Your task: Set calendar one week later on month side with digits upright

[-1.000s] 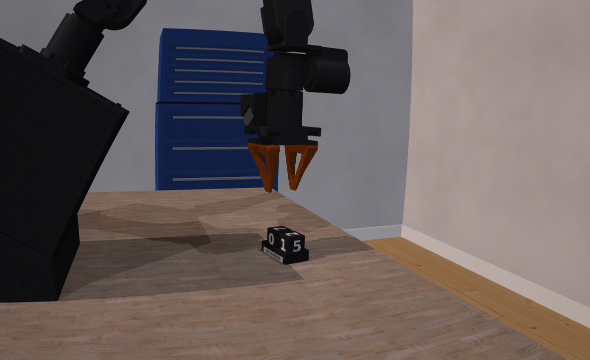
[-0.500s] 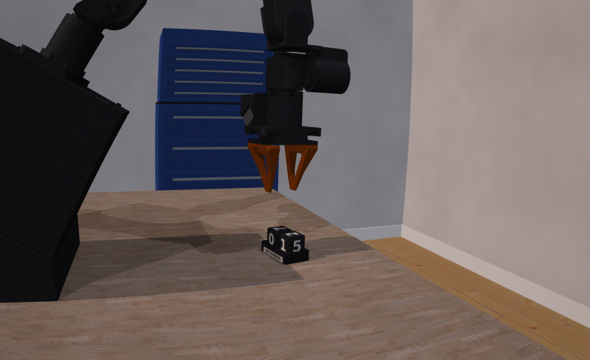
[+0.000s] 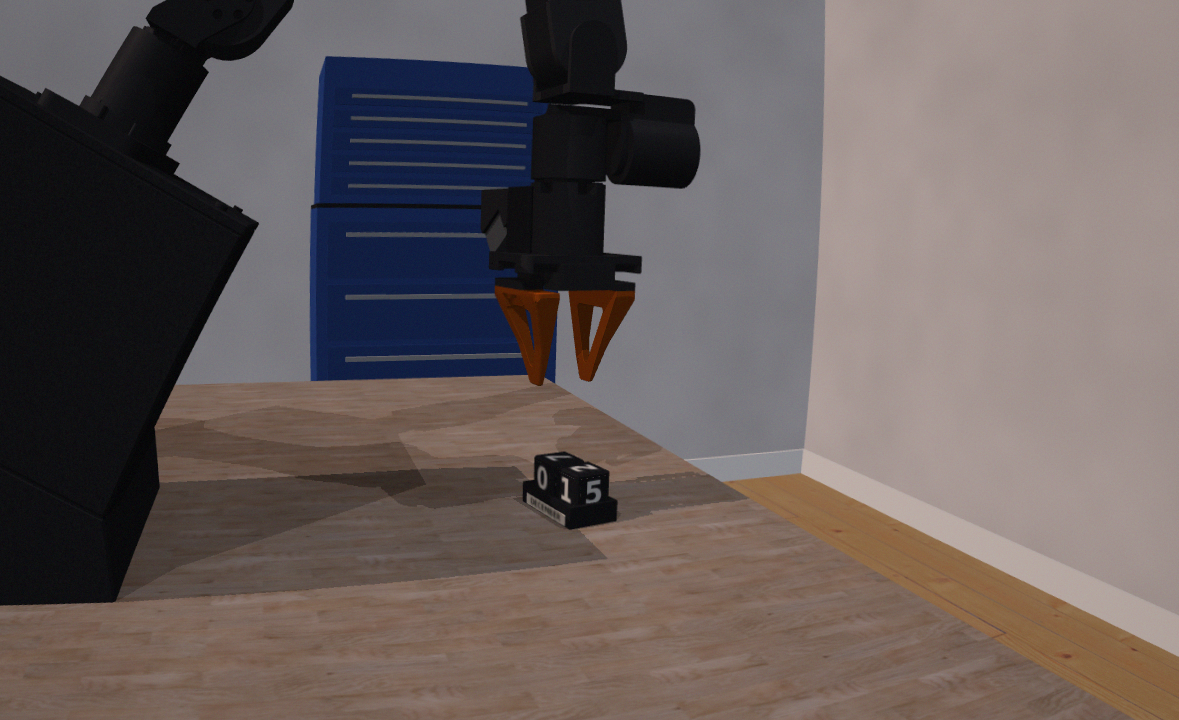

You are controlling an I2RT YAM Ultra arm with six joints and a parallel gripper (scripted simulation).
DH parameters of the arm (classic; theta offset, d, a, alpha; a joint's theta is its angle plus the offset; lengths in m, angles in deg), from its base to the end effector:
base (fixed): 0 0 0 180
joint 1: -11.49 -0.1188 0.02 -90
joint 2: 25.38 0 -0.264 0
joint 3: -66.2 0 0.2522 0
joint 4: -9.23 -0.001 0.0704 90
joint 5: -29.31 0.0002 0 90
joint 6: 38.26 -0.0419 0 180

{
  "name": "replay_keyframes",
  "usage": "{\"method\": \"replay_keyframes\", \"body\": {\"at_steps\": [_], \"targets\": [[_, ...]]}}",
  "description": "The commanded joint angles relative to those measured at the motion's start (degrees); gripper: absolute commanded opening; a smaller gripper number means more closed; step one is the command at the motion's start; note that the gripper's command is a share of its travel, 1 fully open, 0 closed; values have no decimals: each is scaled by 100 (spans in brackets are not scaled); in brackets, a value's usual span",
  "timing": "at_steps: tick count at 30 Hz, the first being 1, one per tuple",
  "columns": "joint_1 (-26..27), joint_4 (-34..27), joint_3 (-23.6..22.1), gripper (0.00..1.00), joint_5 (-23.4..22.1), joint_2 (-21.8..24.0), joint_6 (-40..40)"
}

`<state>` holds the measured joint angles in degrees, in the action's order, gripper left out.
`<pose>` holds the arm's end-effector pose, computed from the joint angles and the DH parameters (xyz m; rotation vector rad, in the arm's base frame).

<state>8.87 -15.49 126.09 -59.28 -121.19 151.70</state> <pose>0.3055 0.0139 0.1355 -2.1528 1.7367 -0.5666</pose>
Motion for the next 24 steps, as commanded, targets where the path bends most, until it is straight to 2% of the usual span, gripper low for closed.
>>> {"method": "replay_keyframes", "body": {"at_steps": [1,24], "targets": [[0,14,16,45,-4,23,-3],[-8,433,78,45,2,-467,-10]]}}
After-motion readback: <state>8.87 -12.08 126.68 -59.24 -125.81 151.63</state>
